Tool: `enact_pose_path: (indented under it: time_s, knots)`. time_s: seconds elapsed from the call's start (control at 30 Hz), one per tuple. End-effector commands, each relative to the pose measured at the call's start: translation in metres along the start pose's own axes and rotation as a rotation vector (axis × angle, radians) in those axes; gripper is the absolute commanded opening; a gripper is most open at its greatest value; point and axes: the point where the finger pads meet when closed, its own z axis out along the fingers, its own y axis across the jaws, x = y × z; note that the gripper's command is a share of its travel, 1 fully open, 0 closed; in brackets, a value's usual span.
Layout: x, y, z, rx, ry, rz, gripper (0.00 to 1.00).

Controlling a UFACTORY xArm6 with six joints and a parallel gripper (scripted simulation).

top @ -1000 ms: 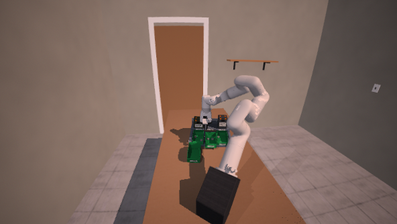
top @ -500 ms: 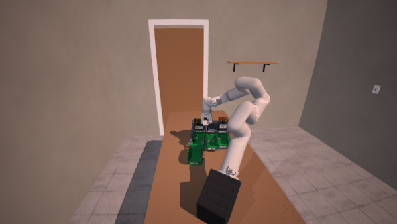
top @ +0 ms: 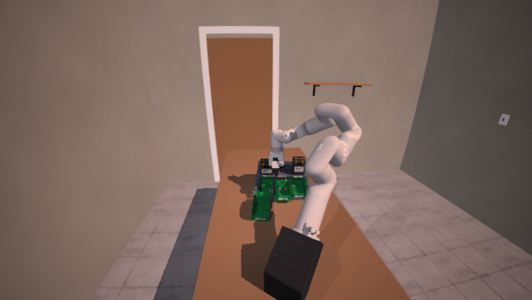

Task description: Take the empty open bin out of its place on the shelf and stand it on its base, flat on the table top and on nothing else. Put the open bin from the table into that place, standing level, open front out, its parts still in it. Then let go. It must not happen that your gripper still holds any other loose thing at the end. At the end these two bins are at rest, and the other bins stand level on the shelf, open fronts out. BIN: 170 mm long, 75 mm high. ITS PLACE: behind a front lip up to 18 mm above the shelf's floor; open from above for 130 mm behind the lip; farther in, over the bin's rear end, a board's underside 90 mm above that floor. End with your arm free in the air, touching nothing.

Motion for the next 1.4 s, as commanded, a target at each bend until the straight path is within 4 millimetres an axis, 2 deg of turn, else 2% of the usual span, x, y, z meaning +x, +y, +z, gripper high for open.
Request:
enact_pose_path:
  time_s: [0.0,0.3,0.4,0.6,0.67,0.73,0.77,1.07,1.23,1.3,1.33,1.37]
  knots:
    - [-0.001,0.000,-0.001,-0.002,-0.002,0.001,0.00]
    - [-0.001,0.000,-0.001,-0.002,-0.003,-0.003,0.00]
    - [0.003,-0.002,0.000,-0.001,-0.007,-0.054,0.00]
    - [0.028,-0.014,0.007,0.011,-0.031,-0.382,0.00]
    - [0.042,-0.020,0.011,0.018,-0.036,-0.463,0.00]
    - [0.042,-0.020,0.011,0.018,-0.036,-0.463,0.00]
    - [0.049,-0.023,0.013,0.026,-0.045,-0.602,0.00]
    - [0.110,-0.043,0.034,0.077,-0.055,-1.007,0.00]
    - [0.121,-0.046,0.039,0.098,-0.063,-1.245,0.00]
    - [0.121,-0.046,0.039,0.098,-0.063,-1.245,0.00]
    - [0.122,-0.046,0.039,0.102,-0.073,-1.382,0.00]
    - [0.122,-0.046,0.039,0.102,-0.076,-1.420,0.00]
